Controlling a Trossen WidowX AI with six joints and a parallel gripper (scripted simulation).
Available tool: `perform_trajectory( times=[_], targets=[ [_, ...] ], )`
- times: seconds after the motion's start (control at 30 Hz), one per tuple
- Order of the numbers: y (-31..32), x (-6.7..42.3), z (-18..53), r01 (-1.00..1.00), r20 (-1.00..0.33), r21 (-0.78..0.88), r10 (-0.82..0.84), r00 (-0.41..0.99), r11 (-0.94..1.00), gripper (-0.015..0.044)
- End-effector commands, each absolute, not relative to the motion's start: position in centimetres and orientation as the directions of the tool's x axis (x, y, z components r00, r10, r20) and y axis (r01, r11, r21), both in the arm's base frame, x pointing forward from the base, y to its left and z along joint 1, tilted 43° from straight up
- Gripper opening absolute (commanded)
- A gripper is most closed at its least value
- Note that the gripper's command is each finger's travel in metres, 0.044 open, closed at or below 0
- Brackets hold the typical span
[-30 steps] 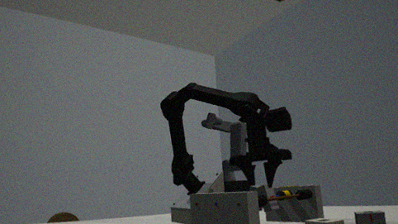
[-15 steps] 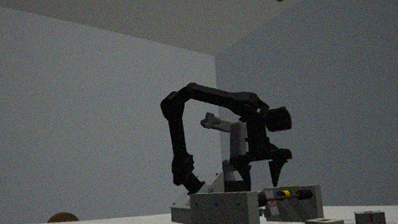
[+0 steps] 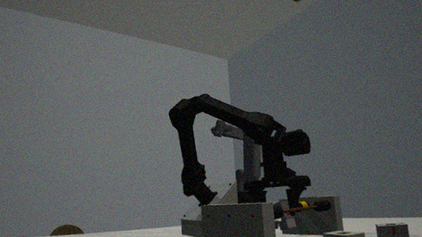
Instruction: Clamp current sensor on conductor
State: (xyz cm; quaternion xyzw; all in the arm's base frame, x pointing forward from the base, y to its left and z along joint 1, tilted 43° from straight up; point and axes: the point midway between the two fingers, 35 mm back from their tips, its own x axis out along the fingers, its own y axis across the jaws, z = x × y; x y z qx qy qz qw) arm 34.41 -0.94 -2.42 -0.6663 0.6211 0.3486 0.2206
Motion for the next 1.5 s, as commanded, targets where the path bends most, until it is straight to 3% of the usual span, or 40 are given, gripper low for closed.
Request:
perform_trajectory(
  times=[0.0, 0.57, 1.33, 1.47],
  targets=[
    [-1.2, 34.4, -2.8, -0.98, -0.736, 0.143, -0.677, -0.012, -0.137, 0.044],
    [-2.9, 34.3, -4.6, -0.98, -0.735, 0.143, -0.678, -0.012, -0.137, 0.044],
    [-2.6, 34.5, -4.3, -0.982, -0.738, 0.135, -0.675, -0.008, -0.136, 0.0287],
    [-2.6, 34.5, -4.3, -0.982, -0.738, 0.135, -0.675, -0.008, -0.136, 0.0182]
  ],
)
